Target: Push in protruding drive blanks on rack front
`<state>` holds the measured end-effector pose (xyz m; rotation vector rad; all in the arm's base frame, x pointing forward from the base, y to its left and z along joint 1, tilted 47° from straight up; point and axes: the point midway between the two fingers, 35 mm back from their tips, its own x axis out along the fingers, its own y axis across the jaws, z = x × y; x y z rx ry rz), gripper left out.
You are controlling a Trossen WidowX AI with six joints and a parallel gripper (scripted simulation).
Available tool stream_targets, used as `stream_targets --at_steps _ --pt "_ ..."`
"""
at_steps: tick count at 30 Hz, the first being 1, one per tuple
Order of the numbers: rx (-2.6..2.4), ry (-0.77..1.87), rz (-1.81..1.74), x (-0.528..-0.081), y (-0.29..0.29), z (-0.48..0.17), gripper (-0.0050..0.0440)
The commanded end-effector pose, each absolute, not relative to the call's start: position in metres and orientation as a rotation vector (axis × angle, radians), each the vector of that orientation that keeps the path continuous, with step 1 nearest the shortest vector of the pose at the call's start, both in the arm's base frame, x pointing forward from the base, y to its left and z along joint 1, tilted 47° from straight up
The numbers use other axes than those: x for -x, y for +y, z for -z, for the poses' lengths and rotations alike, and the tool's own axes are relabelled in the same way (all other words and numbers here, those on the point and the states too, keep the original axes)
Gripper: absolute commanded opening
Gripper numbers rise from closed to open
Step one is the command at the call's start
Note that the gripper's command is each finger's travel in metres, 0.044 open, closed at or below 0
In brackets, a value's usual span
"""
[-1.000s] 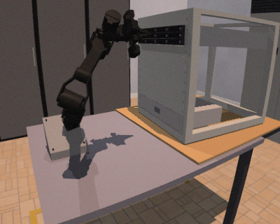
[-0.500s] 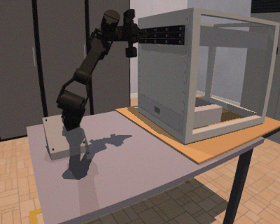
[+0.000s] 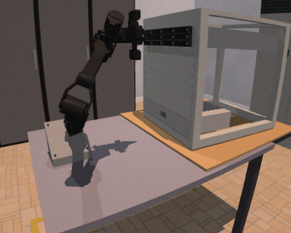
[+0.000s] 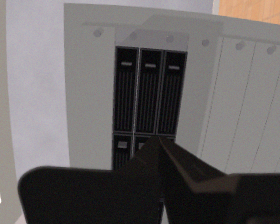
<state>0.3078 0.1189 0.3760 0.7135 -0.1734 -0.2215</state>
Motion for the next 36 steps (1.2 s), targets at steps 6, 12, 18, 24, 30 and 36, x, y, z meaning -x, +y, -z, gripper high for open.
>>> stream_targets --at_steps 6,12,18,24,30,36 --pt "-0.735 -0.174 0.219 -0.306 0.12 -0.375 -0.005" --pt "-0.738 -0.175 0.218 -0.306 0.12 -0.375 -0.005" --pt "-0.738 -0.175 0.218 -0.306 0.12 -0.375 -0.005" --pt "-0.738 -0.175 0.218 -0.306 0.12 -0.375 -0.005" --pt "-0.738 -0.174 0.219 -0.307 0.119 -0.375 -0.005" --pt "-0.739 -0.174 0.219 -0.335 0.112 -0.378 -0.005"
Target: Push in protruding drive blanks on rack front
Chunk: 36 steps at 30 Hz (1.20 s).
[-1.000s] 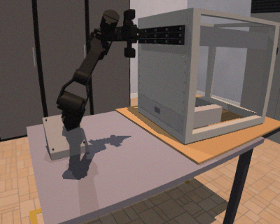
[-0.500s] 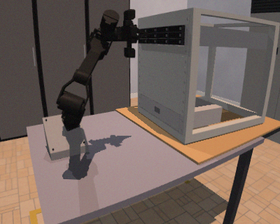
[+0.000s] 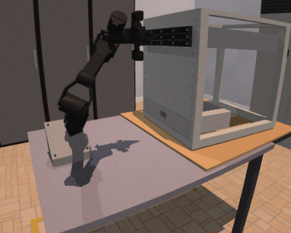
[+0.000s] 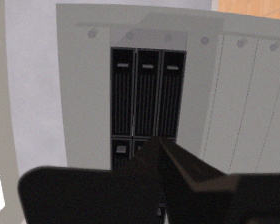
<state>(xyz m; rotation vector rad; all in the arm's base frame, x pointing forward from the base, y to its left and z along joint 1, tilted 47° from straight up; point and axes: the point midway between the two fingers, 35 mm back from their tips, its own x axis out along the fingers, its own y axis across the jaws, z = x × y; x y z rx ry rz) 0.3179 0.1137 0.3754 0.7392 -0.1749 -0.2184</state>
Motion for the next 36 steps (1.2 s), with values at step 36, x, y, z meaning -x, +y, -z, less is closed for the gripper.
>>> stream_targets --at_steps 36 --pt "-0.739 -0.174 0.219 -0.391 0.098 -0.385 -0.005"
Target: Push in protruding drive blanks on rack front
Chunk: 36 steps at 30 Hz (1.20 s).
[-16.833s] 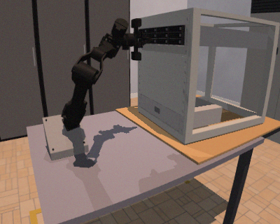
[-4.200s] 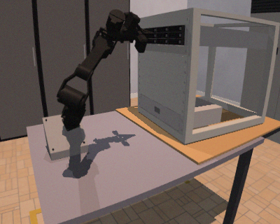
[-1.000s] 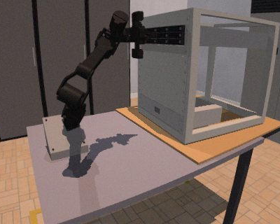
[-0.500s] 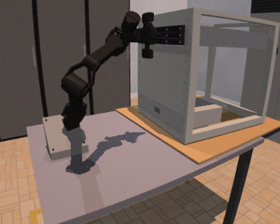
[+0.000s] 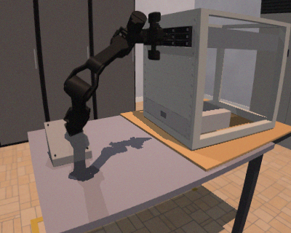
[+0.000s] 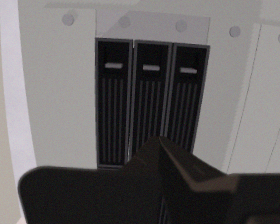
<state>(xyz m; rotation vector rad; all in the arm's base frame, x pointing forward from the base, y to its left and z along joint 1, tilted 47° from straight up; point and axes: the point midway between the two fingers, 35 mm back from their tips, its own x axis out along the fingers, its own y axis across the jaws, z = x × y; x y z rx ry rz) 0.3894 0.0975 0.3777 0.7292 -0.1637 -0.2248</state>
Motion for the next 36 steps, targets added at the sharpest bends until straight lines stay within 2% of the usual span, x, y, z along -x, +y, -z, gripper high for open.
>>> stream_targets --at_steps 1,36 --pt "-0.739 -0.174 0.219 -0.391 0.098 -0.385 -0.005" --pt "-0.739 -0.174 0.219 -0.401 0.096 -0.389 -0.005"
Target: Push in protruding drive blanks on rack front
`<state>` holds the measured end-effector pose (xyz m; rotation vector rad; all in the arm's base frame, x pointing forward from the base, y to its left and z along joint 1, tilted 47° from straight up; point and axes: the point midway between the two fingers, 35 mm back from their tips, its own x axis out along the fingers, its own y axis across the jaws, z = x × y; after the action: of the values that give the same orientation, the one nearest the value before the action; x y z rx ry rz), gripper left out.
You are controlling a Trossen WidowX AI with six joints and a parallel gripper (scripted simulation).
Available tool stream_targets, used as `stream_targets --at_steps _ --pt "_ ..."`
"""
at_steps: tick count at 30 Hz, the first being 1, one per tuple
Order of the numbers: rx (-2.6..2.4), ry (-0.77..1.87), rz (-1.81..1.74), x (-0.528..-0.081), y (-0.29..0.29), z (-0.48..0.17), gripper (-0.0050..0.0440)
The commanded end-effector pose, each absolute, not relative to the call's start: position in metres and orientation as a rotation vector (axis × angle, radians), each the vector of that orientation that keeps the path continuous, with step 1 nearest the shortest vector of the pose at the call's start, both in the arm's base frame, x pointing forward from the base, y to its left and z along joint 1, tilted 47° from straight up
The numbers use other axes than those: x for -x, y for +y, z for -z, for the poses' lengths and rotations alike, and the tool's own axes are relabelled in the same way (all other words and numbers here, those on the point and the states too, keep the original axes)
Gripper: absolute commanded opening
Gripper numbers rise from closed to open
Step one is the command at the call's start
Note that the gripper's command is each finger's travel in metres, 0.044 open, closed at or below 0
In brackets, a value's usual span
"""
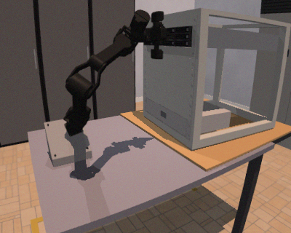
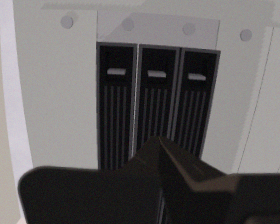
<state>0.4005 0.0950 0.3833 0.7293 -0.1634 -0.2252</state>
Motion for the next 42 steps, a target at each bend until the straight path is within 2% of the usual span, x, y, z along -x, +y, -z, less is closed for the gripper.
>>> stream_targets --at_steps 1,42 --pt "-0.739 -0.174 0.219 -0.401 0.096 -0.389 -0.005" --pt "-0.739 -0.174 0.219 -0.423 0.09 -0.392 -0.005"
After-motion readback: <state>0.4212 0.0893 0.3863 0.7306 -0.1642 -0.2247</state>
